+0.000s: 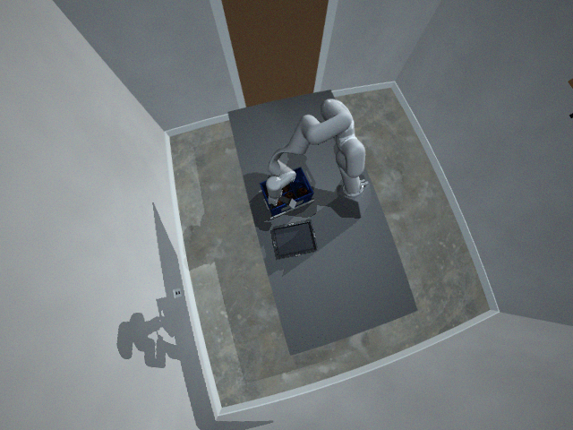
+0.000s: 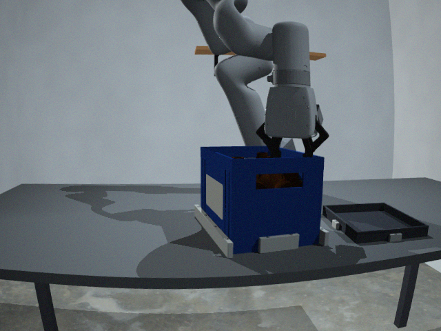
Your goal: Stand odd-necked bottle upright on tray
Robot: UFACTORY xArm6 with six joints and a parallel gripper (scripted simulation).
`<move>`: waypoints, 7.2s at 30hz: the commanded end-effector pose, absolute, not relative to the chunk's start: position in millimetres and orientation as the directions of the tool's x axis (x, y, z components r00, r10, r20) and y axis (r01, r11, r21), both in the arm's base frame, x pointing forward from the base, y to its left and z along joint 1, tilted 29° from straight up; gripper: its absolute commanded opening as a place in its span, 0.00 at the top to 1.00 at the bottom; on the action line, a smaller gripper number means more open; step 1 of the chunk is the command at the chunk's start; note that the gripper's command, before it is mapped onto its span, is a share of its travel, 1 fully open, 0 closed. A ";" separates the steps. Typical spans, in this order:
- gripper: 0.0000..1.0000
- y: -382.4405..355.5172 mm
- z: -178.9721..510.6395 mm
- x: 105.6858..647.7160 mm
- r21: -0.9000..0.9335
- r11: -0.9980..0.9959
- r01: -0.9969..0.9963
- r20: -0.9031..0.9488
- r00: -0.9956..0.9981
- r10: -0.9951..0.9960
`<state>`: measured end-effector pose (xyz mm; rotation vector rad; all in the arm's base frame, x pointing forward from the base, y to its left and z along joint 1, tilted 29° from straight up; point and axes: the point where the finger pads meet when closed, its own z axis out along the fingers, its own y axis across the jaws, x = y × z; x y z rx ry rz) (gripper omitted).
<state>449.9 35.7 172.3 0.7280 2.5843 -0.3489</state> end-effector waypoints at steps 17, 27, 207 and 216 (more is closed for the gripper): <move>0.35 36.0 173.1 451.0 -0.119 0.831 0.543 -0.470 -0.768 0.435; 1.00 36.0 173.1 451.0 -0.119 0.831 0.543 -0.470 -0.768 0.435; 1.00 -61.0 241.0 275.2 -0.119 0.831 0.544 -0.470 -0.768 0.435; 0.35 -61.8 240.2 273.8 -0.119 0.831 0.543 -0.470 -0.768 0.435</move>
